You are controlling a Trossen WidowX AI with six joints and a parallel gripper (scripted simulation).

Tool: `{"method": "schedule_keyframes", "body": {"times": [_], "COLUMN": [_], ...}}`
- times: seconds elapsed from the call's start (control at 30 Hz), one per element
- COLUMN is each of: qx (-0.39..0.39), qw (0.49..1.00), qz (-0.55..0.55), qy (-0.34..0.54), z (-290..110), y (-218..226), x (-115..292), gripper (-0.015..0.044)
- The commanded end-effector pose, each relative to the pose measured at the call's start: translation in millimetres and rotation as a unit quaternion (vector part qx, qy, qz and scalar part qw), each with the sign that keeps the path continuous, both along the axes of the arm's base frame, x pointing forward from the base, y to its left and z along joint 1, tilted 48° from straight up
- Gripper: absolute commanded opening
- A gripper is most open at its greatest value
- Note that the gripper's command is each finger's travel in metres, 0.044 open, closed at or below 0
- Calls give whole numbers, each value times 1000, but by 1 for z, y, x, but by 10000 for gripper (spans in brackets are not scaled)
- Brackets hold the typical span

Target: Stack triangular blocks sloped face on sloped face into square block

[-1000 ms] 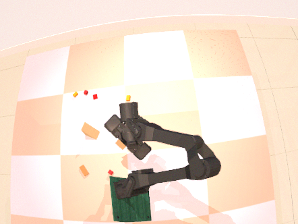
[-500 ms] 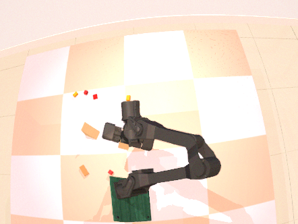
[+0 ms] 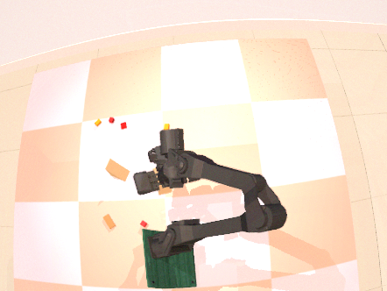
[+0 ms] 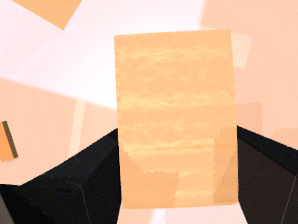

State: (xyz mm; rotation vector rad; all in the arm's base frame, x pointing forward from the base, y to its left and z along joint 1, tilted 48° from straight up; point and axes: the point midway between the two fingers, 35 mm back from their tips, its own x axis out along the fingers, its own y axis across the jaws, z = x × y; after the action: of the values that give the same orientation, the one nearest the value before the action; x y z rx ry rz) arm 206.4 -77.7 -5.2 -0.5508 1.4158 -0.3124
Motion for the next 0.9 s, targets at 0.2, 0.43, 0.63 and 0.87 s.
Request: {"method": "schedule_keyframes", "body": {"times": [0.2, 0.43, 0.63, 0.87], "qx": [-9, -17, -22, -26], "qw": [987, 962, 929, 905], "qz": [132, 230, 313, 360], "qy": [86, 148, 198, 226], "z": [1, 1, 2, 2], "y": [0, 0, 0, 0], "x": [1, 1, 1, 1], "gripper": [0, 0, 0, 0]}}
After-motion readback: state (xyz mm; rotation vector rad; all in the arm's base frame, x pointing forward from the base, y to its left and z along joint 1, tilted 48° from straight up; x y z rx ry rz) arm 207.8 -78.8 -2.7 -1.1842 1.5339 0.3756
